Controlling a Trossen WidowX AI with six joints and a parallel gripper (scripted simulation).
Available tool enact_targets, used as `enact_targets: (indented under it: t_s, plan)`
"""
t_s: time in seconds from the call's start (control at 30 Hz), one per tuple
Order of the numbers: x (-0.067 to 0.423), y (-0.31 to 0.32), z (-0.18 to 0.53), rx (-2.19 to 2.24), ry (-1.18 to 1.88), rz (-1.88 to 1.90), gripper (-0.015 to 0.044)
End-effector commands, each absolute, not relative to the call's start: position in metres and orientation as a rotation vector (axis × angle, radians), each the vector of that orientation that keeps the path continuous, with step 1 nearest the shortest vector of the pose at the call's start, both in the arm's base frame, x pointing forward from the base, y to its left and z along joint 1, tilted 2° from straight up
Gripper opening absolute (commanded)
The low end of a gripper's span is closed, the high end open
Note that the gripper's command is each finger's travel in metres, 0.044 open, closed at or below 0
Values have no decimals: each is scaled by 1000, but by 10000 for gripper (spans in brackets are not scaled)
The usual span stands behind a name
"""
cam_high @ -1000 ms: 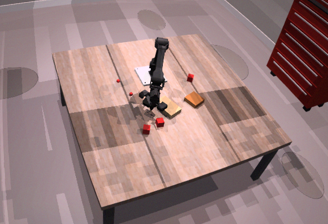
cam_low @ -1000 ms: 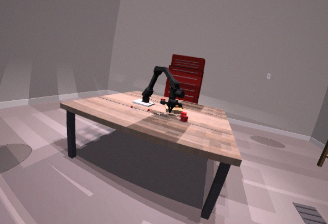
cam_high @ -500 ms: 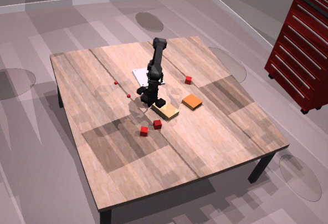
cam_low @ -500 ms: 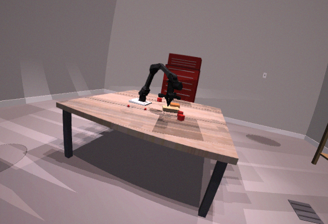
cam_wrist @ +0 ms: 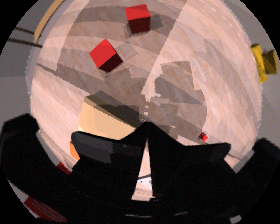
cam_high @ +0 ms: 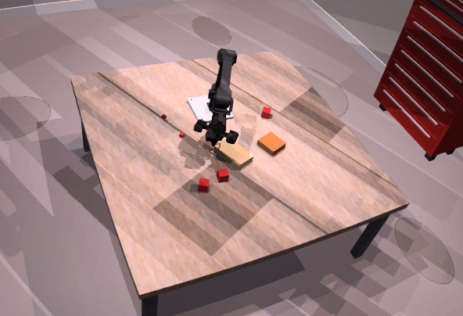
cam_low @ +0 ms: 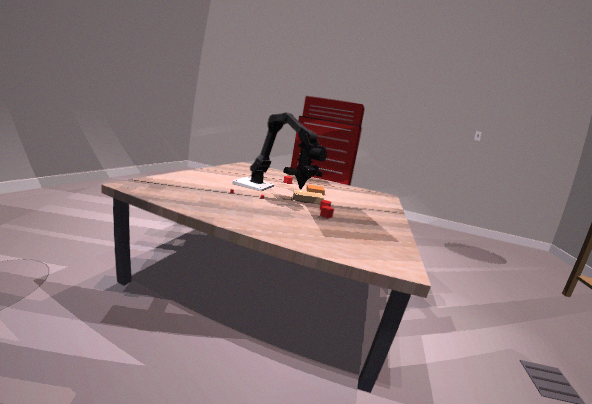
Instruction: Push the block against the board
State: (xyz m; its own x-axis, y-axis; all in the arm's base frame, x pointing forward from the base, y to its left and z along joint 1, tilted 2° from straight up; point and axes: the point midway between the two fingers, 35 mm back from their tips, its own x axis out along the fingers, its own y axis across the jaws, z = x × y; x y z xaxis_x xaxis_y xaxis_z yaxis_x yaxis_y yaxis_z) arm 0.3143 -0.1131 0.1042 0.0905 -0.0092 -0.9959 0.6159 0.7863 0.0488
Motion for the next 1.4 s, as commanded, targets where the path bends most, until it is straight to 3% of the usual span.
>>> enact_targets:
  t_s: [0.0, 0.93, 1.17, 1.37]
  plan:
    - [303, -104, 102, 408, 1452, -385, 0]
    - [236, -61, 93, -348, 1479, 335, 0]
    - [234, -60, 92, -366, 1477, 352, 0]
    - [237, -60, 39, -366, 1477, 352, 0]
